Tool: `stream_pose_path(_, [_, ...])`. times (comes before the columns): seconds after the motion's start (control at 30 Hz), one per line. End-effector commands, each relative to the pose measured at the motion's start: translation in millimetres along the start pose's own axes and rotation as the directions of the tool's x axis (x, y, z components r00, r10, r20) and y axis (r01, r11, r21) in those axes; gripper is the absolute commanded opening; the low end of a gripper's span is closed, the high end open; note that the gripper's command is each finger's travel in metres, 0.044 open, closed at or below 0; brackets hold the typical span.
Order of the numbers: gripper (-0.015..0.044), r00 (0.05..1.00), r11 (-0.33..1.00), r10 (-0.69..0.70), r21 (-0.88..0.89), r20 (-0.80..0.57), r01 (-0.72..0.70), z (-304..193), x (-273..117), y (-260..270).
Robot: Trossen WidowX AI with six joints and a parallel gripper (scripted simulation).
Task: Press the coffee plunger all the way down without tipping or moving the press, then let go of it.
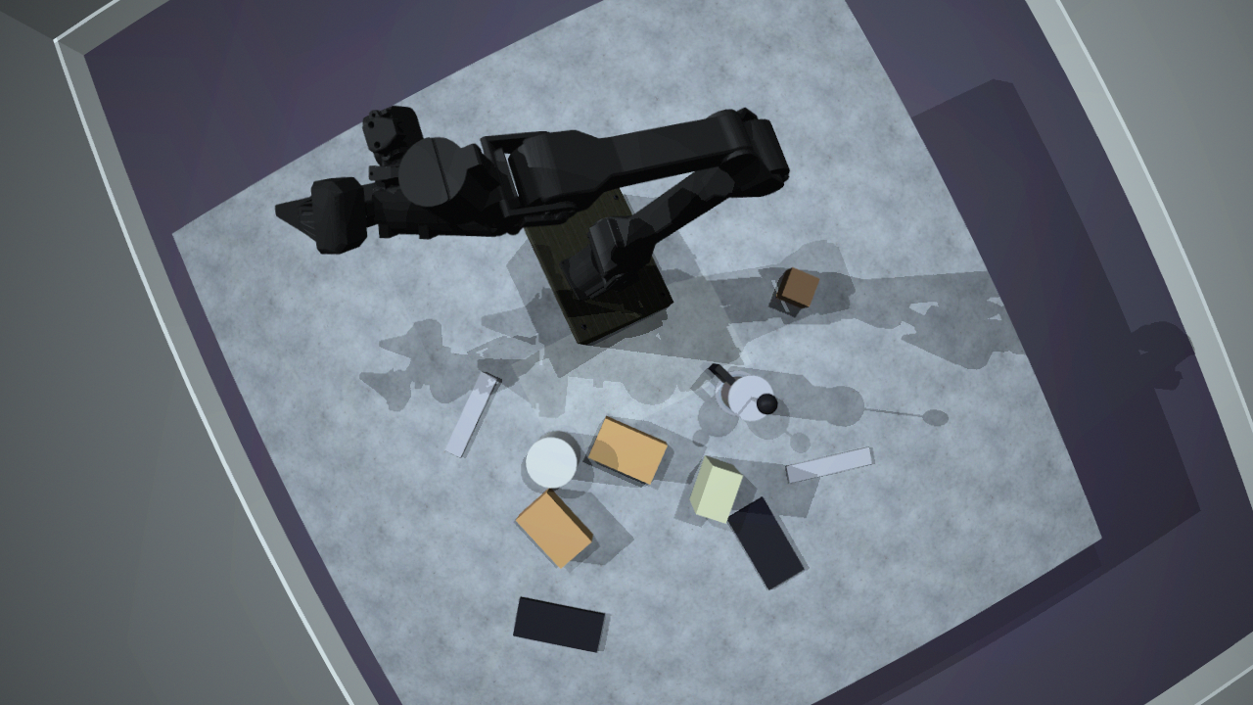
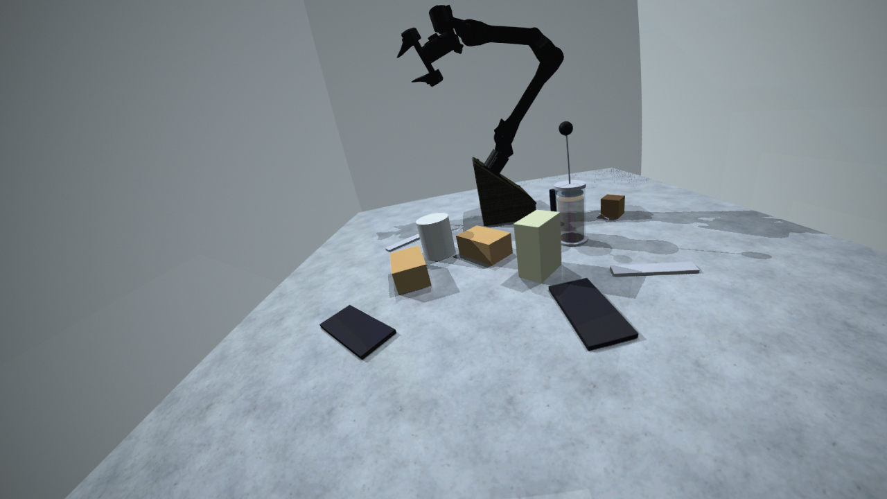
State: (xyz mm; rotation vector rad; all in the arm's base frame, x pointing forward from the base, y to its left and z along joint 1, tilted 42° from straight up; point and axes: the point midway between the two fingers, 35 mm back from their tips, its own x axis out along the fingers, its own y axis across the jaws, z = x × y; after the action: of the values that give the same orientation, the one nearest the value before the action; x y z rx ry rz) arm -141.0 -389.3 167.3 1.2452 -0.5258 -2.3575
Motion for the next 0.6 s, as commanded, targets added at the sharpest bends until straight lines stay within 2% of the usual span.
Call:
stream_pose_path(0.0, [0.0440,0.952,0.913,-0.019,-0.392,-0.307,-0.108,-76,-24,-11])
stream_pose_path(0.17, [0.0440,0.850,0.745,-0.059,-0.590,-0.523,-0.311,-130,-56,-24])
stream_pose_path(0.3, [0.0440,0.732,0.569,-0.113,-0.648,-0.672,-0.507,-167,-87,-38])
stream_pose_path(0.43, [0.0440,0.587,0.380,-0.179,-0.606,-0.789,-0.699,-199,-123,-57])
stream_pose_path(0.57, [0.0440,0.421,0.201,-0.254,-0.473,-0.871,-0.858,-223,-163,-78])
